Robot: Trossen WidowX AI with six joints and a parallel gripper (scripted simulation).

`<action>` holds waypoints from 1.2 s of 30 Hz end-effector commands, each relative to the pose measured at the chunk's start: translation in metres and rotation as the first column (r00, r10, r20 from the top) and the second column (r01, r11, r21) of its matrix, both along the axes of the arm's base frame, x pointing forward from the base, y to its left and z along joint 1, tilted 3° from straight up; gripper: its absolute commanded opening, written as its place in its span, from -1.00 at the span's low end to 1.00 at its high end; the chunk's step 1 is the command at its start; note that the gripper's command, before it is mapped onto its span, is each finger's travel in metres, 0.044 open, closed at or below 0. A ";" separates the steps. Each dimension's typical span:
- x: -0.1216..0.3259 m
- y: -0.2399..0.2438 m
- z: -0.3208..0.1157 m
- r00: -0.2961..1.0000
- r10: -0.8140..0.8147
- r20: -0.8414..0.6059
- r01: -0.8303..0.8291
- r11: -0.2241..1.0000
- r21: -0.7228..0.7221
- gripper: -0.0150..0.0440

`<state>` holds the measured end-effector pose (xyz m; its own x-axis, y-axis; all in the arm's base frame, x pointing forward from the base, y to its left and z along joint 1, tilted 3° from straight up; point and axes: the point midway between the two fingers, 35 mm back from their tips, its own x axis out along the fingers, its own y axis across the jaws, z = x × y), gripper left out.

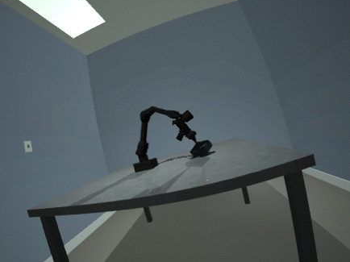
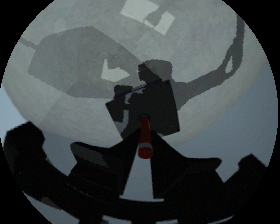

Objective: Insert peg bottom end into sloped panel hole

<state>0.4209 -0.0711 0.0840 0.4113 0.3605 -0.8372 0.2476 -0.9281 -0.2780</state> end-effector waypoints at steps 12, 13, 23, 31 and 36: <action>0.002 0.001 -0.005 1.000 -0.003 -0.002 0.003 1.000 0.000 -0.49; 0.002 0.001 -0.005 1.000 -0.003 -0.002 0.003 1.000 0.000 -0.49; 0.003 0.002 -0.008 1.000 -0.003 -0.002 0.003 1.000 0.000 -0.49; 0.005 0.004 -0.009 1.000 -0.003 -0.002 0.003 1.000 0.001 -0.49; 0.006 0.005 -0.011 1.000 -0.003 -0.002 0.003 1.000 0.001 -0.49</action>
<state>0.4257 -0.0671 0.0751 0.4104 0.3600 -0.8378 0.2464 -0.9284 -0.2782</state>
